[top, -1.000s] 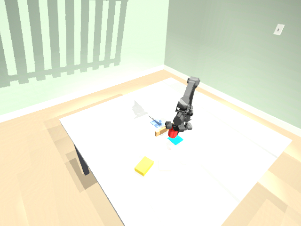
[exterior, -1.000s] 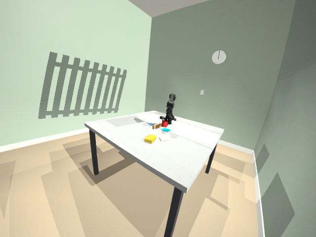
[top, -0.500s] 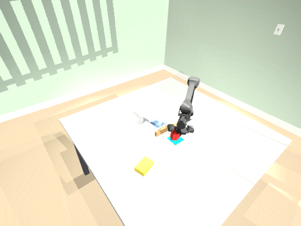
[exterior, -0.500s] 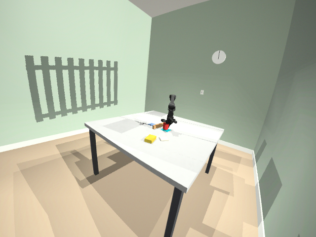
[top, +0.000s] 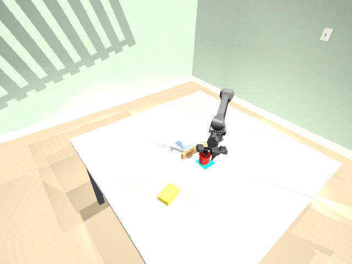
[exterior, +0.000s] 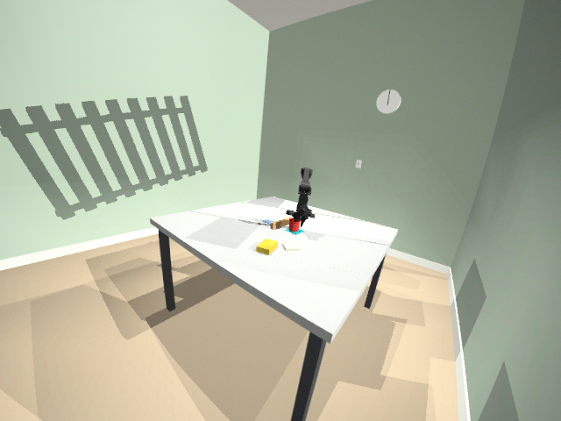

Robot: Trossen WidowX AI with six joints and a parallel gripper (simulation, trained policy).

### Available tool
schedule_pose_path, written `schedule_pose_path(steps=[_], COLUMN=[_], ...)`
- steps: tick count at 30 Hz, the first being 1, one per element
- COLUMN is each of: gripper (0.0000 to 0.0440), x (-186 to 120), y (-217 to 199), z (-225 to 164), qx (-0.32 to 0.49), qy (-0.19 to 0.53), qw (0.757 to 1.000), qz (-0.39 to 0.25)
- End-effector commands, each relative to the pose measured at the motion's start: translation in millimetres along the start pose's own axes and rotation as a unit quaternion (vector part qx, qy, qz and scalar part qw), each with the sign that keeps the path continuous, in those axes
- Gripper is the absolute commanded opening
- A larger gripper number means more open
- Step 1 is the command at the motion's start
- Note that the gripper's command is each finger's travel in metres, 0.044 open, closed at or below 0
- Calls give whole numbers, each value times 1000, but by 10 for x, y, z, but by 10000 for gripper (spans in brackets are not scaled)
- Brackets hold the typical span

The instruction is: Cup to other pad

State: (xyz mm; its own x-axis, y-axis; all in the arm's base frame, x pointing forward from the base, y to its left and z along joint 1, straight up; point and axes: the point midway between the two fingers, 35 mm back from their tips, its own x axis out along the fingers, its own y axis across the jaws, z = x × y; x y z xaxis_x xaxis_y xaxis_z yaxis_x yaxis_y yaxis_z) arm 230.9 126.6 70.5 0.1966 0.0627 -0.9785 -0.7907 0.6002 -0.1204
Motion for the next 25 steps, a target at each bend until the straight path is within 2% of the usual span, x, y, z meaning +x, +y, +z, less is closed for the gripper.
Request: schedule_pose_path(steps=[1,25], gripper=[176,320], x=[-55,-534], y=[21,21], z=[-6,28], qx=[3,11], qy=[-15,-99], qw=[1000,995], qz=[4,-7])
